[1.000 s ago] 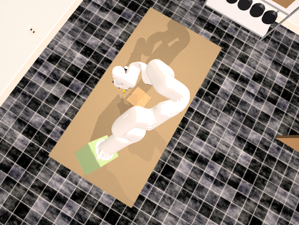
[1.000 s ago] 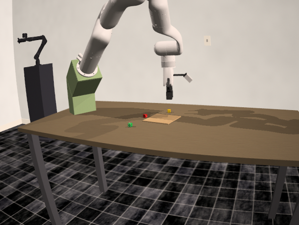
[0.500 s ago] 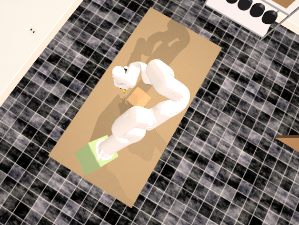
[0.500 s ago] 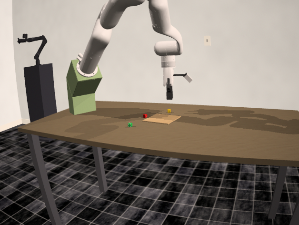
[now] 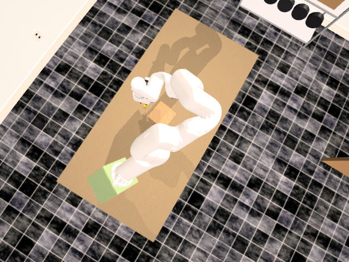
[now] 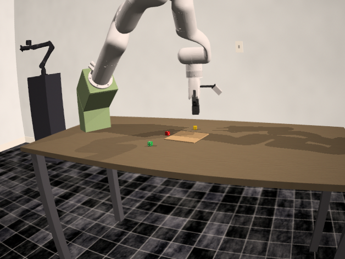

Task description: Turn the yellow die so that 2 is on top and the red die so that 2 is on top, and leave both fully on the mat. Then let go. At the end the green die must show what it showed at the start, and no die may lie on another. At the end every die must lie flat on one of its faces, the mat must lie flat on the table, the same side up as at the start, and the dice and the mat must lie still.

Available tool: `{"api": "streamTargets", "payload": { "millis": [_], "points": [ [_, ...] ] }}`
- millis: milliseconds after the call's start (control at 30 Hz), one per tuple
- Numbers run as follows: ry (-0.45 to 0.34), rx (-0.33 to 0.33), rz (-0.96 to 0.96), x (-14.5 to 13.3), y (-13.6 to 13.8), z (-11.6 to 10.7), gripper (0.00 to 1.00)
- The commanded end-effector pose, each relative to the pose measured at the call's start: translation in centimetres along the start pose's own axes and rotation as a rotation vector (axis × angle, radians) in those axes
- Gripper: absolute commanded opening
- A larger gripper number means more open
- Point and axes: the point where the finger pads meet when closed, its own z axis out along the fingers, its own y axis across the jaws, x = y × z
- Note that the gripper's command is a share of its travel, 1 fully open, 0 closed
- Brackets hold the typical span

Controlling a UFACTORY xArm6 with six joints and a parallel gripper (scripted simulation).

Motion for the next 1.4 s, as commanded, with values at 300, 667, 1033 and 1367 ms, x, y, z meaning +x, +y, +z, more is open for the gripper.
{"api": "streamTargets", "payload": {
  "millis": [300, 667, 1033, 1367],
  "points": [
    [0.002, 0.001, 0.001, 0.1, 0.0, 0.2, 0.31],
    [0.002, 0.001, 0.001, 0.1, 0.0, 1.1, 0.31],
    [0.002, 0.001, 0.001, 0.1, 0.0, 2.5, 0.31],
    [0.002, 0.001, 0.001, 0.1, -0.1, 4.1, 0.31]
  ]
}}
